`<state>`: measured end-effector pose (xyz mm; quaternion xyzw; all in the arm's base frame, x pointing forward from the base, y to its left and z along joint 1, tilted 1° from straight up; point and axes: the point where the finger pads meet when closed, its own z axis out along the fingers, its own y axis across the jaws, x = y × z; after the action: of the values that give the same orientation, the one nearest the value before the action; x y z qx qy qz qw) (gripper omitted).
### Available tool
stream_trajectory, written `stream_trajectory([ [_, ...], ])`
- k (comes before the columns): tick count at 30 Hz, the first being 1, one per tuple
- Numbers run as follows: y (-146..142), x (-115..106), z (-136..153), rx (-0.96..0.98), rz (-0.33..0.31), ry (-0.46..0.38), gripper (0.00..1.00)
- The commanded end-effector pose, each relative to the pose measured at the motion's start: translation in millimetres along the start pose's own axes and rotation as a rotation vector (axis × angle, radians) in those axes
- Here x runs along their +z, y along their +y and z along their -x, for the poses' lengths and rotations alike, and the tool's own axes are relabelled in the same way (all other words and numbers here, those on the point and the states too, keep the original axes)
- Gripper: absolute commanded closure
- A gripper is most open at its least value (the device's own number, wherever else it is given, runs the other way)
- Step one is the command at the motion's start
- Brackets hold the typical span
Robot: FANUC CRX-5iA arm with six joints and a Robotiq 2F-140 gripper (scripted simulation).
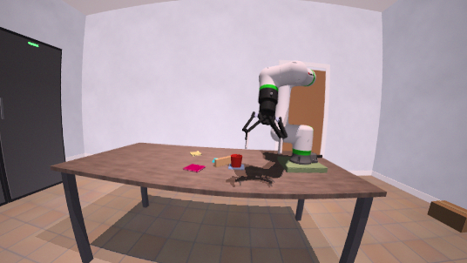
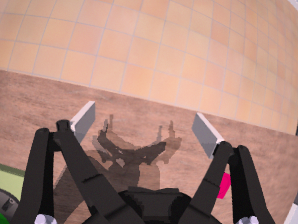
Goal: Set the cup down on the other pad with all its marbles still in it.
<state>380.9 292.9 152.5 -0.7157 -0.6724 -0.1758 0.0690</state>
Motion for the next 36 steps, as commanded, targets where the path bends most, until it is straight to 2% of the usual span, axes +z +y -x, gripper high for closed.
stream_trajectory([
  [1, 0, 0, 0, 0.0, 0.0, 0.0, 0.0],
  [17, 0, 0, 0, 0.0, 0.0, 0.0, 0.0],
  [18, 0, 0, 0, 0.0, 0.0, 0.0, 1.0],
  [23, 8, -1, 11, 0.098, 0.003, -0.018, 1.0],
  [27, 26, -2, 43, 0.368, 0.016, -0.066, 1.0],
  [30, 32, -3, 55, 0.464, 0.022, -0.082, 1.0],
  [31, 38, -4, 68, 0.569, 0.03, -0.1, 1.0],
  [34, 38, -4, 68, 0.569, 0.03, -0.1, 1.0],
  [36, 51, -8, 97, 0.803, 0.053, -0.137, 1.0],
])
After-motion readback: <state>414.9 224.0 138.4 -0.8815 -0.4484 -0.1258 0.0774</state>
